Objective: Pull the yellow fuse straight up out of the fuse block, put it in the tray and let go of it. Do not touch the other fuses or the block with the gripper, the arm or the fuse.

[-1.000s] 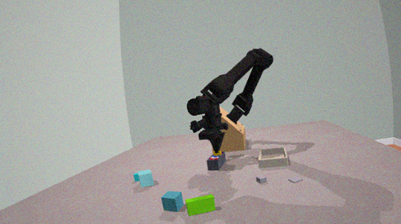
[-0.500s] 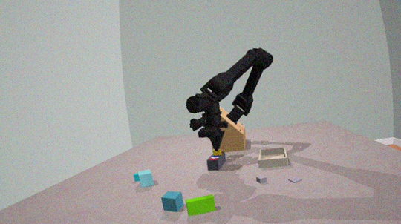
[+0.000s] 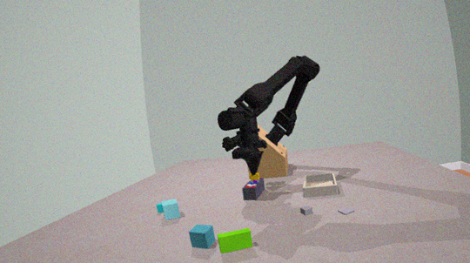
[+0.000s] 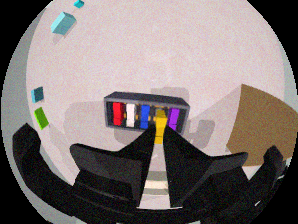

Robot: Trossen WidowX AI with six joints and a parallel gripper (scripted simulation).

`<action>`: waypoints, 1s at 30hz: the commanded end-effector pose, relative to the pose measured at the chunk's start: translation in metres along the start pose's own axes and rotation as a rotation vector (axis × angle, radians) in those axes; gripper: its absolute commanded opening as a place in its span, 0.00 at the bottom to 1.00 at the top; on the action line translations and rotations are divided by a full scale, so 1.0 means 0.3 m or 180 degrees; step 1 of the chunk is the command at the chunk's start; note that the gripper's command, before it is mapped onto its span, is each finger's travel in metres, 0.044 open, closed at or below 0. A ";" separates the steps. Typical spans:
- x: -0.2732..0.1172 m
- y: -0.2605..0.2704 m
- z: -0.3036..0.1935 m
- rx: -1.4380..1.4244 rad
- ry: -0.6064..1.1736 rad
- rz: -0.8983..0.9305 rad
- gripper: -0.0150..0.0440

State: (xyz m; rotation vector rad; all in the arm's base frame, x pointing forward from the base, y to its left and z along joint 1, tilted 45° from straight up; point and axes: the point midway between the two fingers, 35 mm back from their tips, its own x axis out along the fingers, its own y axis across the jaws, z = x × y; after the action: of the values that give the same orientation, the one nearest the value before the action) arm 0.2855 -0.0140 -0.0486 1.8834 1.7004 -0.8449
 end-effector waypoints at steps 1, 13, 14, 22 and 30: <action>-0.009 0.000 0.001 -0.0010 -0.0012 -0.0004 0.25; -0.028 -0.001 0.001 -0.0009 -0.0010 -0.0004 0.25; -0.030 -0.001 0.001 -0.0008 -0.0010 -0.0004 0.25; -0.057 -0.001 0.001 -0.0008 -0.0011 -0.0003 0.25; -0.101 -0.001 0.001 -0.0007 -0.0012 -0.0003 0.25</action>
State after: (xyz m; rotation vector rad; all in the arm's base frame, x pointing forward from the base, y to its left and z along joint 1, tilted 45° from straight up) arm 0.2832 -0.0306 -0.0320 1.8850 1.7037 -0.8485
